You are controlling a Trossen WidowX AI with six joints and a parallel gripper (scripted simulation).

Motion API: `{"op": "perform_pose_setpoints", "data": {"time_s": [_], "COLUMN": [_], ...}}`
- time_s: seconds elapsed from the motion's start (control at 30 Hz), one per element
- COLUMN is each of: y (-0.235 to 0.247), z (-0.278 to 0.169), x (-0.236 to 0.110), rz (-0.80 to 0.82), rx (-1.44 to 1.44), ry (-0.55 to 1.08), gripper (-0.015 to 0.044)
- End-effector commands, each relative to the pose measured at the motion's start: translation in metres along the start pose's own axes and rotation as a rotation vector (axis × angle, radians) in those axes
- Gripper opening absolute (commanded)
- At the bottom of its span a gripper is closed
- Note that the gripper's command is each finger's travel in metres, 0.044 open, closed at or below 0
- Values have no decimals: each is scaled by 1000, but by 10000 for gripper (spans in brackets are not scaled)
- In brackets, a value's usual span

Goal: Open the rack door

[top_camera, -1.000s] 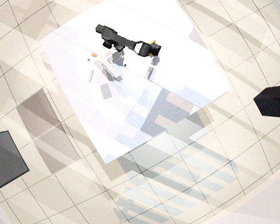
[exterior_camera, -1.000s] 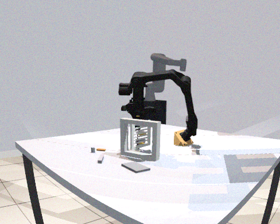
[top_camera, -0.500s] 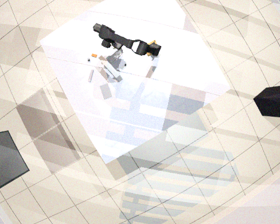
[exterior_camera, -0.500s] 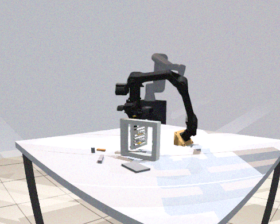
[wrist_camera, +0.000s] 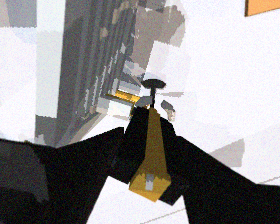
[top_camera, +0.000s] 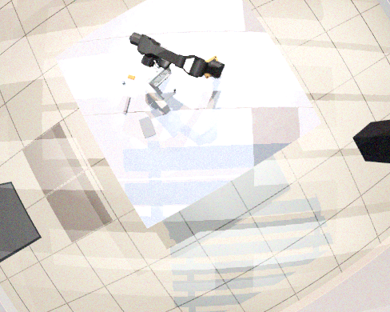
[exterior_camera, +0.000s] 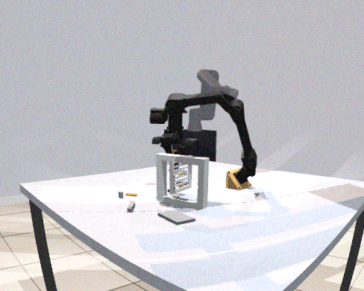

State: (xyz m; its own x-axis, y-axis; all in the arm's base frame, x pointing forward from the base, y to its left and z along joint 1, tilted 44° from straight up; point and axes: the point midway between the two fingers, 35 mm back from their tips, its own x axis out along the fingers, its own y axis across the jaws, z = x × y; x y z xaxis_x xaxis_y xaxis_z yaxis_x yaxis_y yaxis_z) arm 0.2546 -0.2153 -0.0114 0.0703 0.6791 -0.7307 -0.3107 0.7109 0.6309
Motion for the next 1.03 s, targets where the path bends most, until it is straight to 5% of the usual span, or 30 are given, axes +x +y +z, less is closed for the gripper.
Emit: {"op": "perform_pose_setpoints", "data": {"time_s": [0.0, 1.0], "y": [0, 1], "z": [0, 0], "x": [0, -51], "rz": [0, -68], "rx": [-9, 44], "ry": [0, -36], "gripper": [290, 299]}}
